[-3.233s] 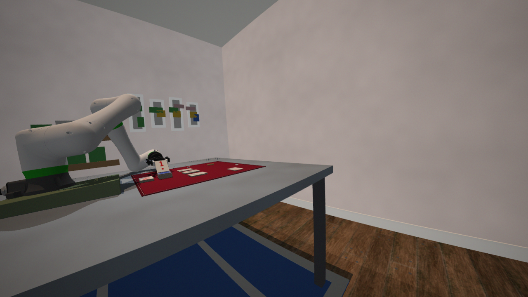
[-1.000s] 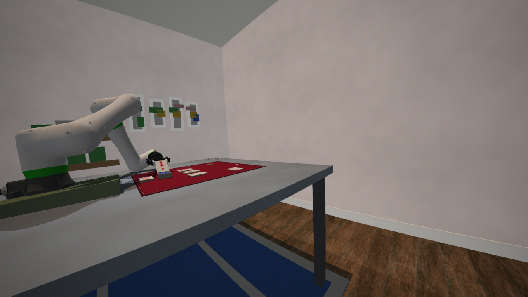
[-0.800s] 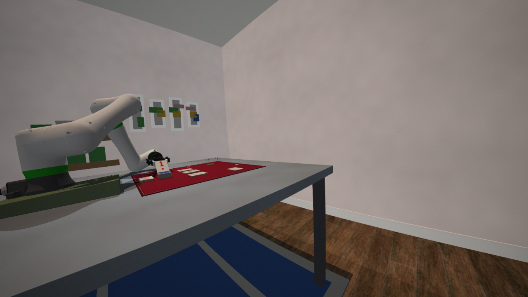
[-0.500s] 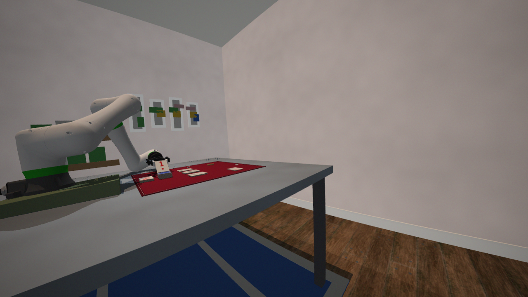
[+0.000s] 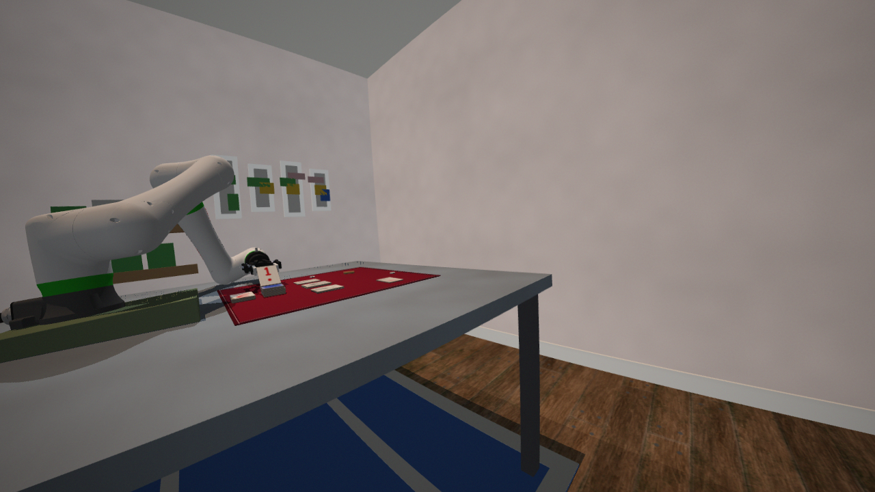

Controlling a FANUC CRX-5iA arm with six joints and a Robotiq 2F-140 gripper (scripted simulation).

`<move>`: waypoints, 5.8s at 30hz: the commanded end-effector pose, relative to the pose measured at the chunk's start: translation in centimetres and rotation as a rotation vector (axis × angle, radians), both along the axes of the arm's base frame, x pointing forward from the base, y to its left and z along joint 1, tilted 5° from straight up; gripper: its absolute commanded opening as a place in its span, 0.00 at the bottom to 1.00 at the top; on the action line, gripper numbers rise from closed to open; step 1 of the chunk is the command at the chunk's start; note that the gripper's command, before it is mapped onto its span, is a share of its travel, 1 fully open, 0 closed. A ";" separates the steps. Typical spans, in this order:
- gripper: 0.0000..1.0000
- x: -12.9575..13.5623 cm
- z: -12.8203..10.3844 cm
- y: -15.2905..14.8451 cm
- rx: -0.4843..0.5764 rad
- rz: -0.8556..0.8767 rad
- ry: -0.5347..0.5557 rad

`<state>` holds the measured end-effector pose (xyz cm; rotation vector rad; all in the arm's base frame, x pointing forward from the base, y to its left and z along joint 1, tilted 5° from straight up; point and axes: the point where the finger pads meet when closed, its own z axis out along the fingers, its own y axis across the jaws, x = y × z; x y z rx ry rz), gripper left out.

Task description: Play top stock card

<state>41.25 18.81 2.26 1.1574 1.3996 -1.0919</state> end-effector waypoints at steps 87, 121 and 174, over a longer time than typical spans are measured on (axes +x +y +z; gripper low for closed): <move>0.43 -0.5 -0.6 2.2 -0.014 0.001 0.006; 0.43 -0.7 -1.0 3.3 -0.014 0.001 0.006; 1.00 -0.7 -1.0 3.4 -0.014 0.001 0.006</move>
